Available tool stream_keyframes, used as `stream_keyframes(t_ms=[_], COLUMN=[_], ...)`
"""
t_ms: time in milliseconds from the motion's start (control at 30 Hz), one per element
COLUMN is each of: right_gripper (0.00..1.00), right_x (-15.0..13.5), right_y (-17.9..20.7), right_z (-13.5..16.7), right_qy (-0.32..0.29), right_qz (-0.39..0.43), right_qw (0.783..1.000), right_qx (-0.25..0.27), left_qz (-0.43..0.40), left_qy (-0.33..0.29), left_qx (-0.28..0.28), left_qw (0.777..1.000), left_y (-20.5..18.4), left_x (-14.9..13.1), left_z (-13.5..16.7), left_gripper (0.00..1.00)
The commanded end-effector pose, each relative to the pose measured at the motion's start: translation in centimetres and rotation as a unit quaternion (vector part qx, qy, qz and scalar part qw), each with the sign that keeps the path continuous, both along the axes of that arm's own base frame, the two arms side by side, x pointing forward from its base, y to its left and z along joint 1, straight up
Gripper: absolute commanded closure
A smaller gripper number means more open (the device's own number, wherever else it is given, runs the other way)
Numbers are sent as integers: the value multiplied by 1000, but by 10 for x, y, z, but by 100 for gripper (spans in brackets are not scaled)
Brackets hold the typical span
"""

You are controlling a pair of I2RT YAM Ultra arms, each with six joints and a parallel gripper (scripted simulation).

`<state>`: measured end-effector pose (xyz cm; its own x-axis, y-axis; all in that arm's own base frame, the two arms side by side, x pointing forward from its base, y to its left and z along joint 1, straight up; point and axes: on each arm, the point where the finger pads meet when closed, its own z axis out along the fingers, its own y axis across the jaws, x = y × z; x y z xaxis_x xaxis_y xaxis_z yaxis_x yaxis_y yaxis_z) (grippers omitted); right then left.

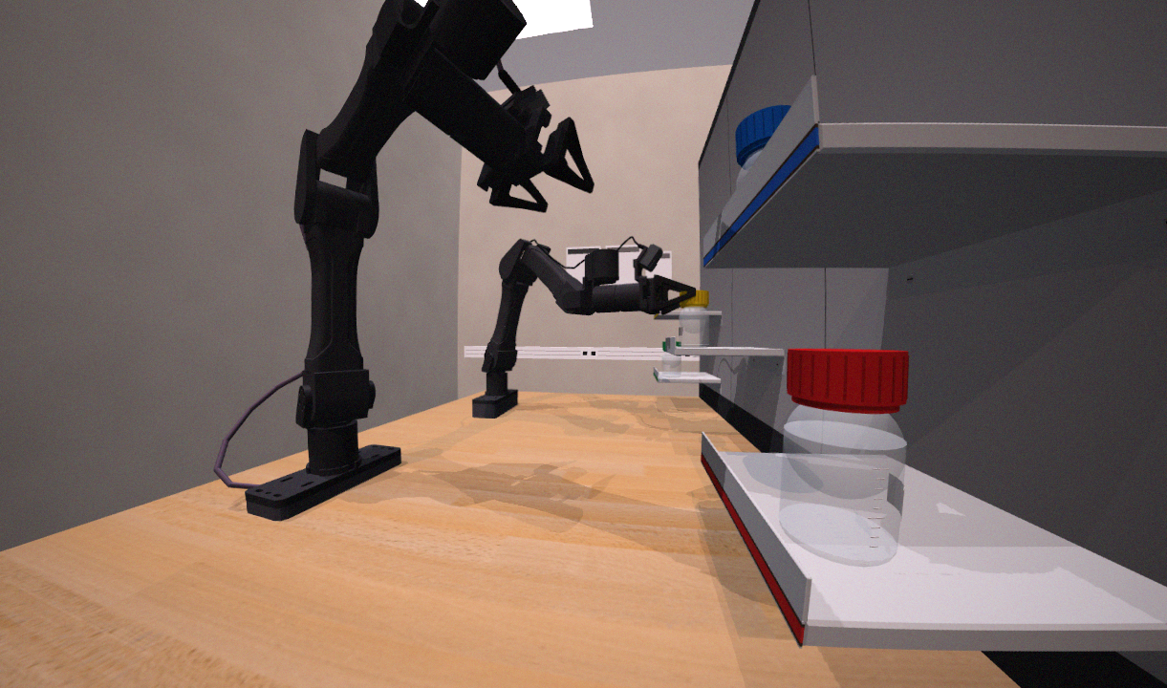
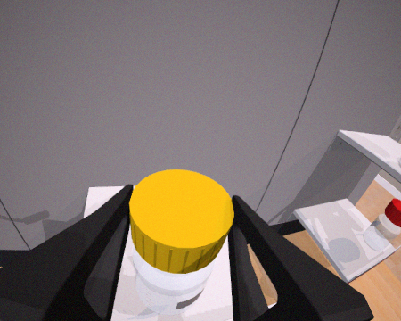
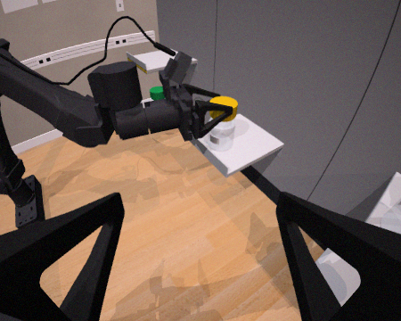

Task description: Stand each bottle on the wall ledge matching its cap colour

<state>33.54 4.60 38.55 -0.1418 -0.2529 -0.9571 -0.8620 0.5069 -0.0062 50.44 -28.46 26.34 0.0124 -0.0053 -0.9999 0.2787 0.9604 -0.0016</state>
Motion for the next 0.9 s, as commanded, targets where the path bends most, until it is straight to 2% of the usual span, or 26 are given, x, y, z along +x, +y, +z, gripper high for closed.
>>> stream_keyframes(t_ms=[0, 133, 233, 433, 600, 867], right_gripper=[11, 11, 11, 11, 11, 11], right_x=[-3, -3, -3, -3, -3, -3], right_y=[1, 1, 1, 1, 1, 1], right_z=[8, 8, 8, 8, 8, 8], right_qy=[-6, -6, -6, -6, -6, -6], right_qz=[5, 5, 5, 5, 5, 5], right_qw=[1000, 1000, 1000, 1000, 1000, 1000], right_qx=[6, 6, 6, 6, 6, 6], left_qz=[-1, -1, -1, -1, -1, -2], left_qy=[1, -2, -2, -2, -2, -3], left_qx=[-1, -3, -3, -3, -3, -4], left_qw=[1000, 1000, 1000, 1000, 1000, 1000], left_y=[0, 0, 0, 1, 2, 0], left_x=[1, 0, 0, -1, -2, -4], left_z=[3, 18, 25, 73, 99, 104], left_gripper=[94, 50, 50, 50, 50, 50])
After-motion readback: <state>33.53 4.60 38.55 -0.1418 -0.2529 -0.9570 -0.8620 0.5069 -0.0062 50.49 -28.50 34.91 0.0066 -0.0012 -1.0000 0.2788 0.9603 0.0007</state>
